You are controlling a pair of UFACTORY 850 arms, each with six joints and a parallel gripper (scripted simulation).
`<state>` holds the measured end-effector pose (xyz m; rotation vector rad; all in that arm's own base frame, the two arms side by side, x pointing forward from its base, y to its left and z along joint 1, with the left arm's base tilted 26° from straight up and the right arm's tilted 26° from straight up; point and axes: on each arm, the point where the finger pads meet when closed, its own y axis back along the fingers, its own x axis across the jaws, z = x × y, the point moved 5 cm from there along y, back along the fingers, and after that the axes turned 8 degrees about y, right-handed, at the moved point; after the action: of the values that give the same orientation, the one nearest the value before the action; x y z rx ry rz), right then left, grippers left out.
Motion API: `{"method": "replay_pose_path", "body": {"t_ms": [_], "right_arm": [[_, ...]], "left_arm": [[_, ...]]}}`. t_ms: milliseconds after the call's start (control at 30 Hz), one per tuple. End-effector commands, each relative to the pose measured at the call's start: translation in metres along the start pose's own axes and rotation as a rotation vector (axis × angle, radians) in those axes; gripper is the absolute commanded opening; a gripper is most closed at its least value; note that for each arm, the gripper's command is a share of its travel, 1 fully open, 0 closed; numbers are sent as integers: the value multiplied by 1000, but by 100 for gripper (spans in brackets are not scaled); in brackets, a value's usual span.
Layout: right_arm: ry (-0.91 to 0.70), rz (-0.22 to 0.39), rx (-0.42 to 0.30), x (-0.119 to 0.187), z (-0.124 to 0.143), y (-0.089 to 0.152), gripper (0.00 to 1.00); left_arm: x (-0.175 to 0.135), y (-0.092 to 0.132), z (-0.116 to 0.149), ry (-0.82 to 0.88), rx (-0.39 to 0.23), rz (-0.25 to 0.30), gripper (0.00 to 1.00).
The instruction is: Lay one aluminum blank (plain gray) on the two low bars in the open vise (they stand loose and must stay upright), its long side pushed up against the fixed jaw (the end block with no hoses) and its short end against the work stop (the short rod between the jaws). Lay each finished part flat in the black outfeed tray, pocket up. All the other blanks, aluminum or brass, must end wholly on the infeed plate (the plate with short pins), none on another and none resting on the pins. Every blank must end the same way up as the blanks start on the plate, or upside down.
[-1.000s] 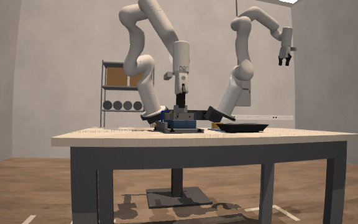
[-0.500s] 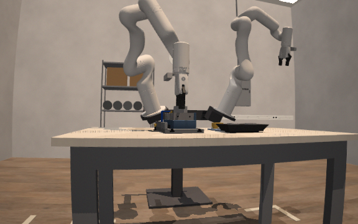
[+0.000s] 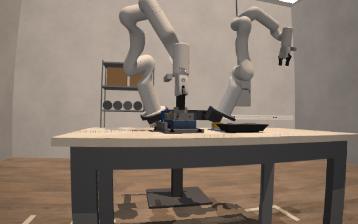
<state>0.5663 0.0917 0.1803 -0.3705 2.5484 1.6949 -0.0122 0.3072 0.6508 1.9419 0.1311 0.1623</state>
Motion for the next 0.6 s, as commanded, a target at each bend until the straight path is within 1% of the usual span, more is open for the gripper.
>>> {"method": "replay_pose_path", "body": {"t_ms": [0,567], "right_arm": [[0,-2,0,-1,0,-1,0],[0,-2,0,-1,0,-5,0]], "left_arm": [[0,1,0,0,2,0,100],[0,1,0,0,2,0,100]]}}
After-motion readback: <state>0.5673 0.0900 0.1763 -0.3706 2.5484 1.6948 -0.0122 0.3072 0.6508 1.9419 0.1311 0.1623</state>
